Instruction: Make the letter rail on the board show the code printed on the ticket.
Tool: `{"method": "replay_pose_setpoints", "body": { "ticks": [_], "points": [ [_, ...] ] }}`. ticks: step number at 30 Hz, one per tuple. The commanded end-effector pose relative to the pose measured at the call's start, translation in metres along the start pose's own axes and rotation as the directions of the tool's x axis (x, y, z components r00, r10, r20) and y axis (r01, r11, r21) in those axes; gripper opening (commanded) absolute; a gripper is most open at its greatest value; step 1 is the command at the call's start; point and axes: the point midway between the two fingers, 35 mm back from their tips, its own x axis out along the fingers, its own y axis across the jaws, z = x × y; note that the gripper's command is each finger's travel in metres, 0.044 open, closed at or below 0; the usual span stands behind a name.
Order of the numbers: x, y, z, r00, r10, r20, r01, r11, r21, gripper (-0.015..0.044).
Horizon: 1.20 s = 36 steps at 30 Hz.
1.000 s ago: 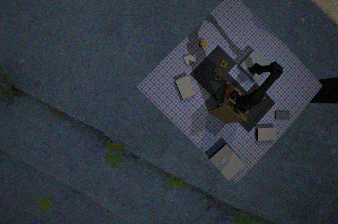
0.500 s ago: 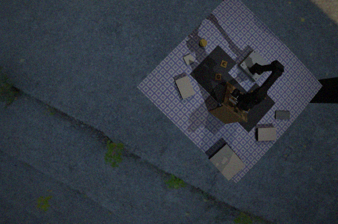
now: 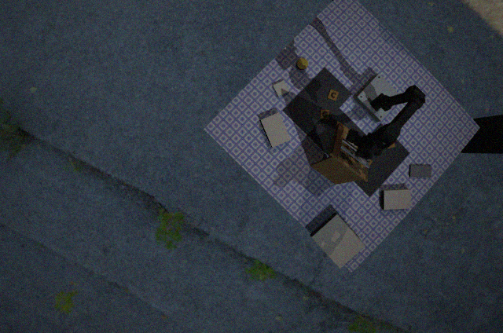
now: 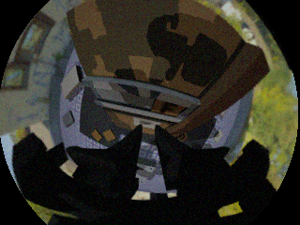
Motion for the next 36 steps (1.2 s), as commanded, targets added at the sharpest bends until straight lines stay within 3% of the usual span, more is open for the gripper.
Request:
{"method": "replay_pose_setpoints", "body": {
  "ticks": [1,6,11,20,36],
  "points": [
    [-0.026,-0.003,-0.023,0.992,0.079,0.096,-0.053,0.967,-0.25,0.0184],
    [-0.056,0.001,-0.052,0.956,0.163,0.244,0.013,0.806,-0.592,0.0315],
    [-0.081,0.011,-0.078,0.891,0.213,0.4,0.237,0.534,-0.812,0.044],
    [-0.103,0.029,-0.103,0.794,0.233,0.562,0.542,0.148,-0.827,0.044],
    [-0.103,0.03,-0.103,0.792,0.233,0.565,0.548,0.14,-0.825,0.044]
  ]
}}
